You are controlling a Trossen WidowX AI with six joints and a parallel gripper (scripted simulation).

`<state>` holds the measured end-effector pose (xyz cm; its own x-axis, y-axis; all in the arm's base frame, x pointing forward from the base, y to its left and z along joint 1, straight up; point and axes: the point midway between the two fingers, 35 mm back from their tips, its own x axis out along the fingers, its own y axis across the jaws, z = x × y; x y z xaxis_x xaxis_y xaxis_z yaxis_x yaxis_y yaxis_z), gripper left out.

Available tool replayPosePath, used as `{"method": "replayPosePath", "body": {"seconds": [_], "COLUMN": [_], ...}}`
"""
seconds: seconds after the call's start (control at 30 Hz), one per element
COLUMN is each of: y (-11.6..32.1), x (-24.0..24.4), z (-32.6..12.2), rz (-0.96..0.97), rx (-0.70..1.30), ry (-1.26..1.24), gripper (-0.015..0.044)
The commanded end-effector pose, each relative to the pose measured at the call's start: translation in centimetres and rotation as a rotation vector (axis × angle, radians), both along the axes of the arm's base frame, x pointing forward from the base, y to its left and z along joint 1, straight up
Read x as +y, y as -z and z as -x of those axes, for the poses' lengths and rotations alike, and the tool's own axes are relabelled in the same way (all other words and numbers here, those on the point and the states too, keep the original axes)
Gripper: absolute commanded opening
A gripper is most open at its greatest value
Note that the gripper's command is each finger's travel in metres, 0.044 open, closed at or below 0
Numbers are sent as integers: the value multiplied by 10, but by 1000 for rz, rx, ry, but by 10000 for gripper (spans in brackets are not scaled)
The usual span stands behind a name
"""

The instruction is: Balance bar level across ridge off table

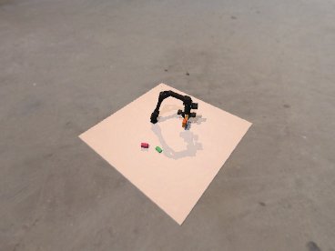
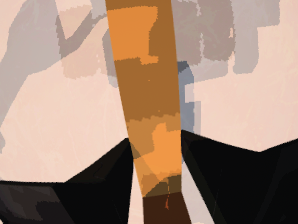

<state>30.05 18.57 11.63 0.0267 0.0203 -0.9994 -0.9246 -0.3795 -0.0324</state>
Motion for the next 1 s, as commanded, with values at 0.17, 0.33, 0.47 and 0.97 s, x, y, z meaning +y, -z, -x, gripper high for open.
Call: {"method": "replayPosePath", "body": {"seconds": [0.17, 0.33, 0.47, 0.97], "y": [1, 1, 2, 3], "x": [0, 0, 0, -1], "z": [-1, -1, -1, 0], "rz": [2, 2, 2, 2], "rx": [-3, -3, -3, -3], "ry": [0, 0, 0, 0], "gripper": [0, 0, 0, 0]}}
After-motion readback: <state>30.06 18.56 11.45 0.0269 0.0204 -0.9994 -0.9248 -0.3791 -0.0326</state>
